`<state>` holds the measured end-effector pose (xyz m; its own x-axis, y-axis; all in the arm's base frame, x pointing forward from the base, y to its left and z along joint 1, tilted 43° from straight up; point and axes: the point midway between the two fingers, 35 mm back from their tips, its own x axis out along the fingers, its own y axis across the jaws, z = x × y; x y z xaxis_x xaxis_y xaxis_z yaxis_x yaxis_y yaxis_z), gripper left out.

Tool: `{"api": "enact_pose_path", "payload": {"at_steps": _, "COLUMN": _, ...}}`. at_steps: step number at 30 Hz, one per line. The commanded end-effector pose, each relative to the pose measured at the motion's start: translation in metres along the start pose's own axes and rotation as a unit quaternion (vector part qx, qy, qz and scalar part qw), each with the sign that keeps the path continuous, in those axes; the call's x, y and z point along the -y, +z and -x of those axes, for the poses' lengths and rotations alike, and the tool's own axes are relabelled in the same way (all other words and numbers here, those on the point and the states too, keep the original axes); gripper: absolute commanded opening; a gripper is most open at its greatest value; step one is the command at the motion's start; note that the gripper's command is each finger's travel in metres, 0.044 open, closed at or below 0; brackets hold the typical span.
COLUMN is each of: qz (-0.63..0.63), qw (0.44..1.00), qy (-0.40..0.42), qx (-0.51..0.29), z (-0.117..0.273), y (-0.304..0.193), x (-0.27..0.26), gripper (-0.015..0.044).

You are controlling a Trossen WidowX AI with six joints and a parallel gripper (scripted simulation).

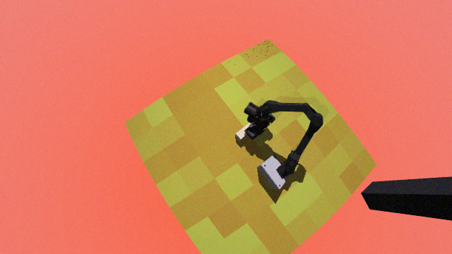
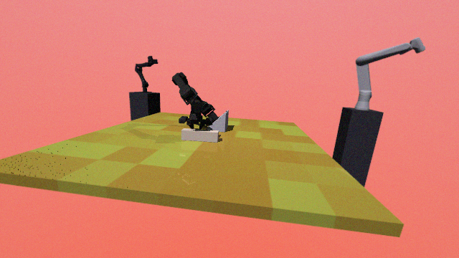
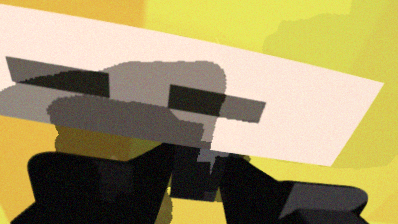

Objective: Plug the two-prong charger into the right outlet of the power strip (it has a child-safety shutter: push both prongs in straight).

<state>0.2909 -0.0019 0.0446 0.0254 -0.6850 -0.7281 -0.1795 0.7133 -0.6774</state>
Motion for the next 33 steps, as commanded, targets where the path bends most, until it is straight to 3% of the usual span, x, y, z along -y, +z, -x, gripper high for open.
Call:
{"api": "enact_pose_path", "payload": {"at_steps": 1, "qz": -0.010, "qw": 1.000, "qy": 0.001, "qx": 0.014, "z": 0.0044, "y": 0.0074, "x": 0.0012, "gripper": 0.0000}}
{"api": "enact_pose_path", "payload": {"at_steps": 33, "qz": -0.010, "qw": 1.000, "qy": 0.001, "qx": 0.014, "z": 0.0069, "y": 0.0070, "x": 0.0017, "gripper": 0.0000}}
